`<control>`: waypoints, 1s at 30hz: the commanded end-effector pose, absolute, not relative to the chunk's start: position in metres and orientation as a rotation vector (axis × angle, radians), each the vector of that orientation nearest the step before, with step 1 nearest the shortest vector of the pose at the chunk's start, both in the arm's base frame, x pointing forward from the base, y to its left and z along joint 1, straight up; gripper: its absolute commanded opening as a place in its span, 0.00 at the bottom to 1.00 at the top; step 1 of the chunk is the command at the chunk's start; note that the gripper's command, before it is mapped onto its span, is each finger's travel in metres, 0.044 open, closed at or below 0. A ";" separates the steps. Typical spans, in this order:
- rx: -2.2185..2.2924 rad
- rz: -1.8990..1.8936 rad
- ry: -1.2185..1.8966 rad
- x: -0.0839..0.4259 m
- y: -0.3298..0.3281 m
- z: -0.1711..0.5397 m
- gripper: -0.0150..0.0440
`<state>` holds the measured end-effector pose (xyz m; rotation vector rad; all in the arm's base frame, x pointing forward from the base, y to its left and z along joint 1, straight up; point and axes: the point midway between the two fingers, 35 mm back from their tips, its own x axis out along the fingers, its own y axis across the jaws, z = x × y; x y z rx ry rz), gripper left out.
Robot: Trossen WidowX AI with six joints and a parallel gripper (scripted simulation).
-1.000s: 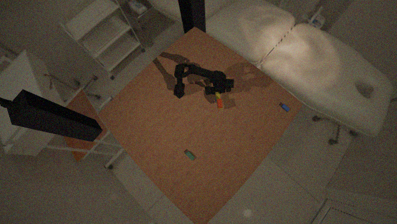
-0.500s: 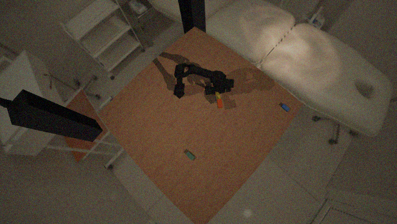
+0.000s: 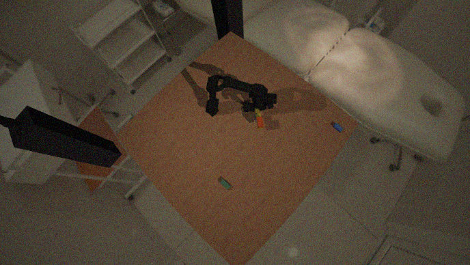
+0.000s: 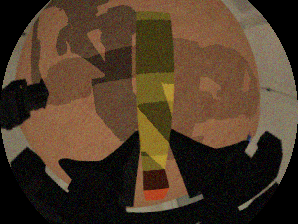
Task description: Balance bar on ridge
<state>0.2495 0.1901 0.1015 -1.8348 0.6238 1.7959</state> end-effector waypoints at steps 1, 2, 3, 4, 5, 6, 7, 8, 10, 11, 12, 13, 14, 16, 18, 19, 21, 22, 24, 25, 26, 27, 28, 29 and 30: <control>-1.835 1.796 0.624 0.249 0.190 0.102 0.25; -1.835 1.796 0.624 0.249 0.190 0.102 0.30; -1.835 1.796 0.624 0.249 0.190 0.102 0.34; -1.835 1.796 0.624 0.249 0.190 0.102 0.39; -1.835 1.796 0.624 0.249 0.190 0.102 0.43; -1.835 1.796 0.624 0.249 0.190 0.102 0.48; -1.835 1.796 0.624 0.249 0.190 0.102 0.52; -1.835 1.796 0.624 0.249 0.190 0.102 0.54; -1.835 1.796 0.624 0.249 0.190 0.102 0.54; -1.835 1.796 0.624 0.249 0.190 0.102 0.54; -1.835 1.796 0.624 0.249 0.190 0.102 0.54; -1.835 1.796 0.624 0.249 0.190 0.102 0.54; -1.835 1.796 0.624 0.249 0.190 0.102 0.54; -1.835 1.796 0.624 0.249 0.190 0.102 0.54; -1.835 1.796 0.624 0.249 0.190 0.102 0.54; -1.835 1.796 0.624 0.249 0.190 0.102 0.54; -1.835 1.796 0.624 0.249 0.190 0.102 0.54; -1.835 1.796 0.624 0.249 0.190 0.102 0.54; -1.835 1.796 0.624 0.249 0.190 0.102 0.54; -1.835 1.796 0.624 0.249 0.190 0.102 0.54; -1.835 1.796 0.624 0.249 0.190 0.102 0.54; -1.835 1.796 0.624 0.249 0.190 0.102 0.54; -1.835 1.796 0.624 0.249 0.190 0.102 0.54; -1.835 1.796 0.624 0.249 0.190 0.102 0.54; -1.835 1.796 0.624 0.249 0.190 0.102 0.54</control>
